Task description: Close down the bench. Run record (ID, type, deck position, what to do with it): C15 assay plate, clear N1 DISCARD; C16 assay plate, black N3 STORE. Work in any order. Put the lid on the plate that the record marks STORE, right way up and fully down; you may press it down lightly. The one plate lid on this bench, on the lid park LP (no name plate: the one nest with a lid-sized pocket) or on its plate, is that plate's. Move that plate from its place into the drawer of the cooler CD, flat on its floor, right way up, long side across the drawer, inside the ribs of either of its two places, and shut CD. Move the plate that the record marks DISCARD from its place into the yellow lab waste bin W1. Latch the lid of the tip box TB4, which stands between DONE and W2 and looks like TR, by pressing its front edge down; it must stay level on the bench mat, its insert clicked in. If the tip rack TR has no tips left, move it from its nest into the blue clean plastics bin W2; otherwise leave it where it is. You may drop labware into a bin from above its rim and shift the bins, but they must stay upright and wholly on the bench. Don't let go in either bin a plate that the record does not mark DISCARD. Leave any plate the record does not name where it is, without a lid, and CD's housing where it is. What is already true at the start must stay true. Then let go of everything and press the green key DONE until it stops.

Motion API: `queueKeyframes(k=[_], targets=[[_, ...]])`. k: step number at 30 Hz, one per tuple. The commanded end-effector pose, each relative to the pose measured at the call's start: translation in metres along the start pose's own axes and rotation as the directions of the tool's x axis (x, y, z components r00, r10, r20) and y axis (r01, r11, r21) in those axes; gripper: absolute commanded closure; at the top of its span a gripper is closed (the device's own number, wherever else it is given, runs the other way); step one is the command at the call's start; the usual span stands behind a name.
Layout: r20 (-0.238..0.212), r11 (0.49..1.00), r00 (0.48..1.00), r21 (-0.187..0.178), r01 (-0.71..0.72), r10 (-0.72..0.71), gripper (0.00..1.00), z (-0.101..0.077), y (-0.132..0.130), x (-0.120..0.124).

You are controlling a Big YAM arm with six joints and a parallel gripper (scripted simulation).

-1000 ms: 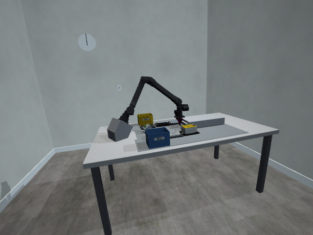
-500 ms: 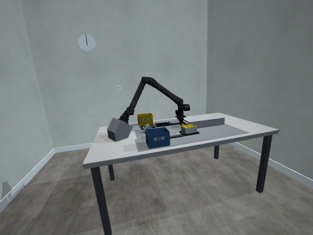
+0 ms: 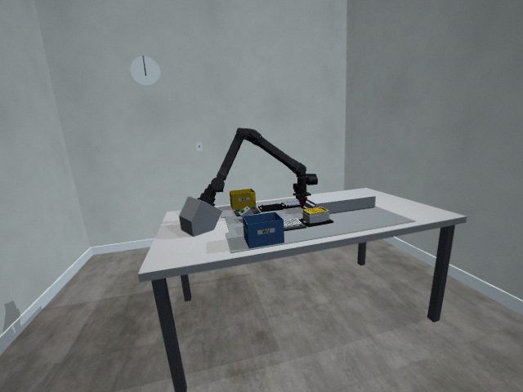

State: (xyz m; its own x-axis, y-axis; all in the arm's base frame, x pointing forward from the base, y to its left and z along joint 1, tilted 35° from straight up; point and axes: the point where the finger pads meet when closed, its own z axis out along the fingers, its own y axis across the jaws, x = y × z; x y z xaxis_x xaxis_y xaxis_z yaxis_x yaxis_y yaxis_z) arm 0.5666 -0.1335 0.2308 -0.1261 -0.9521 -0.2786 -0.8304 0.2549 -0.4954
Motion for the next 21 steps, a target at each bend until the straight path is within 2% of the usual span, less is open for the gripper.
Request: queueKeyframes(k=[1,21], targets=[[0.000,0.998,1.000,0.062,0.020,-0.020,1.00,-0.0074,-0.0339,-0.0057],[0.000,0.998,1.000,0.062,0.020,-0.020,1.00,-0.0074,-0.0299,-0.0050]])
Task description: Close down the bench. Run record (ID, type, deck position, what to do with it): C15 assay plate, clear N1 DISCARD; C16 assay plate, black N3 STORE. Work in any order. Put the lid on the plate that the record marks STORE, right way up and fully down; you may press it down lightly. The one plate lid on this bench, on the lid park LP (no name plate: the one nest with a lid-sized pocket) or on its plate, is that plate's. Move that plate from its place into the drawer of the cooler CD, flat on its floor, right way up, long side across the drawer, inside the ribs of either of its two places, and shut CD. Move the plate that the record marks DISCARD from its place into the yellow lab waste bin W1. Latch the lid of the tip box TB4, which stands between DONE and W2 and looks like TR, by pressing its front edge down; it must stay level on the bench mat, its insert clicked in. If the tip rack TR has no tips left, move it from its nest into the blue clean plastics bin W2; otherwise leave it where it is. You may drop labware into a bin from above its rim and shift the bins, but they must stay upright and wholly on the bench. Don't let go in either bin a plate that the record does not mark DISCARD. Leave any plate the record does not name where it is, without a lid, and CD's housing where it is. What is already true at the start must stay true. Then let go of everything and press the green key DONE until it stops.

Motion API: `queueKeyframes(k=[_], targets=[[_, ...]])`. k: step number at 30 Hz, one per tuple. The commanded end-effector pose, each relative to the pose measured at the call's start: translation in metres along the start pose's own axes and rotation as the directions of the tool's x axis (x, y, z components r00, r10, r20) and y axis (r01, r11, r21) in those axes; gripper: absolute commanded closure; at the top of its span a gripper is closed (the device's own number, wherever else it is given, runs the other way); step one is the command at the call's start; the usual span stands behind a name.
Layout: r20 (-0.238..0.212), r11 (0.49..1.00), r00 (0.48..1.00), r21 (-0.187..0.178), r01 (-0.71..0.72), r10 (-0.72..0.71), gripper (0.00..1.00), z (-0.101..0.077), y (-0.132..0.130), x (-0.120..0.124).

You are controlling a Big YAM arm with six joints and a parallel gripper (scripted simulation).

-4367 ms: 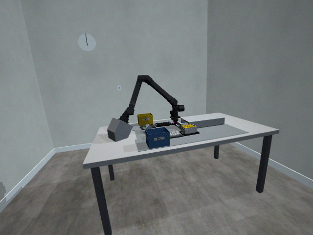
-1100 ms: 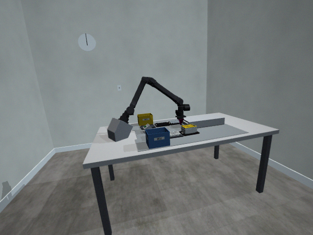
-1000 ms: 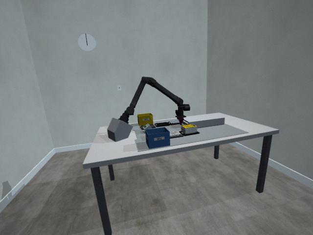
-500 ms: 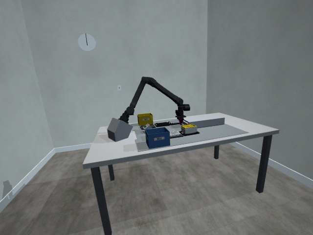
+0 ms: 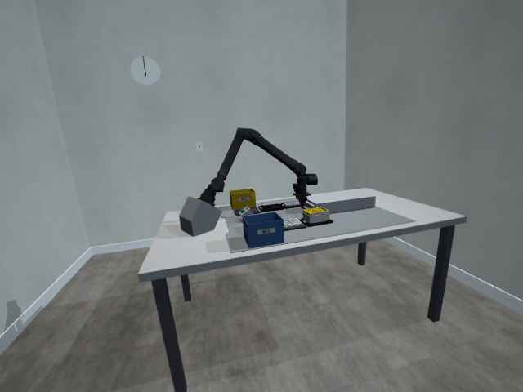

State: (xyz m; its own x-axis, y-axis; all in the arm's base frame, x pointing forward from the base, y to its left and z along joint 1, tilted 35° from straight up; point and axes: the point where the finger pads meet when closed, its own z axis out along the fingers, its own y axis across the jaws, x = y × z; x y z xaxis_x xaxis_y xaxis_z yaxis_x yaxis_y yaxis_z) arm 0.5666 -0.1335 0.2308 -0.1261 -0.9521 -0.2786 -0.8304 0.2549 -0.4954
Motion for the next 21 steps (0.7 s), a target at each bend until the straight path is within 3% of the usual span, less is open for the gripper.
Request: queueKeyframes(k=[1,2,5,21], targets=[[0.001,0.999,1.000,0.042,0.012,-0.013,1.00,-0.001,-0.018,-0.003],[0.001,1.000,1.000,0.018,0.004,-0.004,1.00,0.006,-0.005,-0.001],[-0.001,0.998,1.000,0.059,0.018,-0.018,1.00,-0.016,-0.009,-0.008],[-0.003,0.998,1.000,0.059,0.018,-0.018,1.00,-0.016,0.010,-0.005]])
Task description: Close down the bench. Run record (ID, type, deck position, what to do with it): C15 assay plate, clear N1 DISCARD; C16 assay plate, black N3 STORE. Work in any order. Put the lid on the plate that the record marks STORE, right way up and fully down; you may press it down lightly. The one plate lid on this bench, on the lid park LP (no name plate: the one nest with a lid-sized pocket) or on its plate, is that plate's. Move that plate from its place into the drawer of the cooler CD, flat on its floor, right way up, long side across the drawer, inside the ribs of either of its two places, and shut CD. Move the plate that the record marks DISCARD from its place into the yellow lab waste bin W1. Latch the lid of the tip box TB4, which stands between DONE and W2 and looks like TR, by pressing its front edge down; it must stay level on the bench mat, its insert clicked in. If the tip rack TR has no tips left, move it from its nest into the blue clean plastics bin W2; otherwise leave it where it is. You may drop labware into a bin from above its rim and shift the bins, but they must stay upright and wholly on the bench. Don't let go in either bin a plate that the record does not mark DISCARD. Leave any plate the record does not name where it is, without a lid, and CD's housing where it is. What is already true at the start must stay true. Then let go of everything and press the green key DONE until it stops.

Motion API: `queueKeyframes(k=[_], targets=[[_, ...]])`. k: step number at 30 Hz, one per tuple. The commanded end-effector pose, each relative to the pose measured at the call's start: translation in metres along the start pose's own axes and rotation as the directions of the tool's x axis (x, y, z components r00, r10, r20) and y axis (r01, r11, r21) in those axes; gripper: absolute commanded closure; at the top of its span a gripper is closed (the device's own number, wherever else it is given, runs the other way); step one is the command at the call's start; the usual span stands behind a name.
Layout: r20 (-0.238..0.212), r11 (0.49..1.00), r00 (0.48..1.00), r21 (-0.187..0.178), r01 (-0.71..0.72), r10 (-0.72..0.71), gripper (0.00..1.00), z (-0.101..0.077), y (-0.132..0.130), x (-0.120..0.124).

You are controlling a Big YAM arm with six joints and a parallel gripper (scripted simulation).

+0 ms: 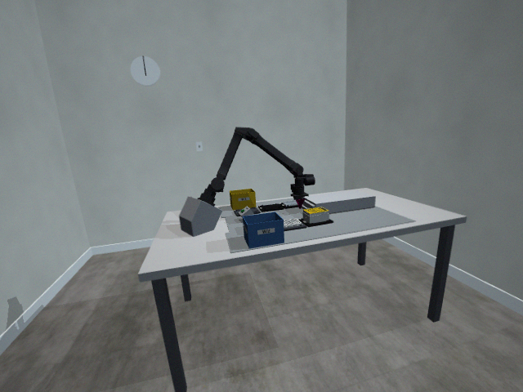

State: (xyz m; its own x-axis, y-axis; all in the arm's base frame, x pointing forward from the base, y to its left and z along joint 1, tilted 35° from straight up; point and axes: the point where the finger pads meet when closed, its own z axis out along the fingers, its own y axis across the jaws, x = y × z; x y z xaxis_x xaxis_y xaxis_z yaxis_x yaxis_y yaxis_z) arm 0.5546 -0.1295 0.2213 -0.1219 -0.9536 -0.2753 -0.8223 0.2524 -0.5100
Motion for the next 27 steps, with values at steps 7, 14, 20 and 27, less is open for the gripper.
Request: queueKeyframes(k=[7,14,20,27], targets=[[-0.003,0.999,1.000,0.043,0.012,-0.012,1.00,-0.017,0.001,-0.004],[-0.004,0.999,1.000,0.043,0.012,-0.012,1.00,-0.017,0.010,-0.003],[-0.004,0.999,1.000,0.044,0.012,-0.012,1.00,-0.017,0.017,-0.002],[-0.005,0.999,1.000,0.044,0.012,-0.011,1.00,-0.017,0.025,0.000]])
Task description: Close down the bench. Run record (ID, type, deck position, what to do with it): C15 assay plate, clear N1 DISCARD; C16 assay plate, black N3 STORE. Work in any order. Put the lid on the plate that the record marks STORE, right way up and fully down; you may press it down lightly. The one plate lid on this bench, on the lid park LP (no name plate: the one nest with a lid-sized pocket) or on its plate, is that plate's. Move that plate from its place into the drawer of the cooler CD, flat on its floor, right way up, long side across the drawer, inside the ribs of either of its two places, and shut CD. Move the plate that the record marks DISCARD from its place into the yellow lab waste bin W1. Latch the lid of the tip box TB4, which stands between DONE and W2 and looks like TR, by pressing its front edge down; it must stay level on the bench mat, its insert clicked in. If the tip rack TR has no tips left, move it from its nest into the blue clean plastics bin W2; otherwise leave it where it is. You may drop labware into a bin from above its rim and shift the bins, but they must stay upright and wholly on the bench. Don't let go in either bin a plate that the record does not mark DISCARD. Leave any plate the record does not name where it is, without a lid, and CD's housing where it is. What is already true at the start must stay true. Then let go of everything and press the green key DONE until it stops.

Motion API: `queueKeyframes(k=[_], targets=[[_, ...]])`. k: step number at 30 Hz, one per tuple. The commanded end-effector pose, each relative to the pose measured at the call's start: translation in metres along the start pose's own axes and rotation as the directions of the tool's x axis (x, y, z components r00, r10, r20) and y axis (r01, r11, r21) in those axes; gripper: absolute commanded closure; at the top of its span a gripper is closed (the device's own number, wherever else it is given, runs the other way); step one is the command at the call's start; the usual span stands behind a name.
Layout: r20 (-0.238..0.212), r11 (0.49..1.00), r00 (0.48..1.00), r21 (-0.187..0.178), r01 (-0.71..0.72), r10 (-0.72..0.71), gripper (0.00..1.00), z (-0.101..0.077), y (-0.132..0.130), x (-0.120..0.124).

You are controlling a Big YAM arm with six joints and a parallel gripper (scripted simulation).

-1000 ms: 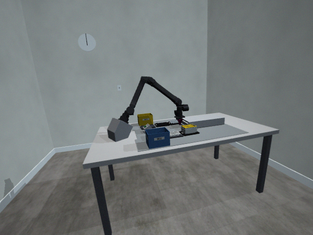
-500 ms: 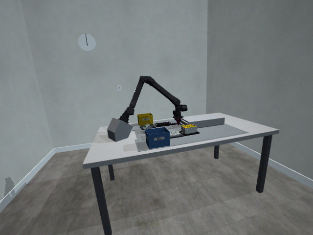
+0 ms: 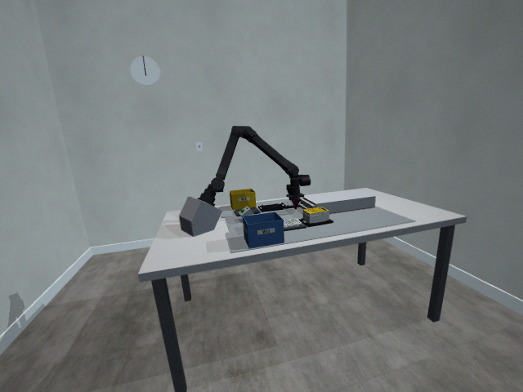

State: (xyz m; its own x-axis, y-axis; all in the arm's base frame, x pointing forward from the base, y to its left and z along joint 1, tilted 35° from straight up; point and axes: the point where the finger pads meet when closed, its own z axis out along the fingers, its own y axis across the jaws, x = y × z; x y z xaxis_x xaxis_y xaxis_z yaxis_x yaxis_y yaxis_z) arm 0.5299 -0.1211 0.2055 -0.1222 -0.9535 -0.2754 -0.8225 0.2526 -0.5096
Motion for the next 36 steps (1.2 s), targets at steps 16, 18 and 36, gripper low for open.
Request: queueKeyframes(k=[16,18,36], targets=[[-0.001,0.999,1.000,0.032,0.008,-0.008,1.00,-0.012,0.003,-0.002],[-0.001,0.999,1.000,0.032,0.008,-0.008,1.00,-0.012,0.003,-0.002],[-0.009,0.998,1.000,0.059,0.017,-0.017,1.00,-0.044,-0.006,0.000]])
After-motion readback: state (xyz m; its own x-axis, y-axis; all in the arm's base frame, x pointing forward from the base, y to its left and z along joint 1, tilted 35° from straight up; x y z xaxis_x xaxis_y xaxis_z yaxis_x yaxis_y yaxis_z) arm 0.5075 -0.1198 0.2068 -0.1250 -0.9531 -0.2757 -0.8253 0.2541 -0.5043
